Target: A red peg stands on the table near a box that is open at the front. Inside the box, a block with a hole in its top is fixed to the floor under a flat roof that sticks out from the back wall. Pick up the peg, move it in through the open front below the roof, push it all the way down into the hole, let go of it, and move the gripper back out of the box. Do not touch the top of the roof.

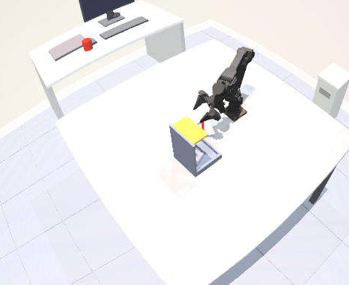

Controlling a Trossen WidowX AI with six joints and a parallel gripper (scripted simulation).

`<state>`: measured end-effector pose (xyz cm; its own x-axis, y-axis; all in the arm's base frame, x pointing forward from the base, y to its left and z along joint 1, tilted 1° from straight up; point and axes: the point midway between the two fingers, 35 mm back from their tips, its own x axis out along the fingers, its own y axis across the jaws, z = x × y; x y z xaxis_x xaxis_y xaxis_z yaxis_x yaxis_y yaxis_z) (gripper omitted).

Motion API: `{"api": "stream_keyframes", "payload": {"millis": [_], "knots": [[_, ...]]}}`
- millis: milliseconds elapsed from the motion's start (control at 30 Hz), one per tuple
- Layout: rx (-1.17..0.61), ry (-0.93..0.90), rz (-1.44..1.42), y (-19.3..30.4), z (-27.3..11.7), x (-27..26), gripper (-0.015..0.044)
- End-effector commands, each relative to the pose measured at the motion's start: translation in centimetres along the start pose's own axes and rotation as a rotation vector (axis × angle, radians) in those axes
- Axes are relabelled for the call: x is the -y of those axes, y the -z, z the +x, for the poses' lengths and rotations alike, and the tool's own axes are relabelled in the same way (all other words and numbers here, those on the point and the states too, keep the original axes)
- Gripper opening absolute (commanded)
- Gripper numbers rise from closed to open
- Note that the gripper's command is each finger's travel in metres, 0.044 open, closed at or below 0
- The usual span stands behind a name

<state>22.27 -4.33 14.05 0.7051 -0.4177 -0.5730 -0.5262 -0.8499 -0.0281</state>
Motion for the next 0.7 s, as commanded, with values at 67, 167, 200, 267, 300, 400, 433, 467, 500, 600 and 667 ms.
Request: {"api": "stream_keyframes", "payload": {"millis": [67, 167, 200, 267, 300, 400, 433, 467, 500, 600, 667], "knots": [[0.01, -0.01, -0.019, -0.61, -0.02, 0.03, 0.0335], [0.01, -0.01, -0.018, -0.67, -0.1, 0.07, 0.0256], [0.01, -0.01, -0.018, -0.67, -0.1, 0.07, 0.023], [0.01, -0.01, -0.018, -0.67, -0.1, 0.07, 0.022], [0.01, -0.01, -0.018, -0.66, -0.09, 0.07, 0.022], [0.01, -0.01, -0.019, -0.65, -0.08, 0.07, 0.022], [0.01, -0.01, -0.019, -0.65, -0.08, 0.07, 0.022], [0.01, -0.01, -0.019, -0.65, -0.08, 0.07, 0.022], [0.01, -0.01, -0.019, -0.65, -0.08, 0.07, 0.022], [0.009, -0.01, -0.018, -0.77, 0.04, 0.09, 0.022], [0.009, -0.01, -0.018, -0.94, 0.21, 0.12, 0.022]]}}
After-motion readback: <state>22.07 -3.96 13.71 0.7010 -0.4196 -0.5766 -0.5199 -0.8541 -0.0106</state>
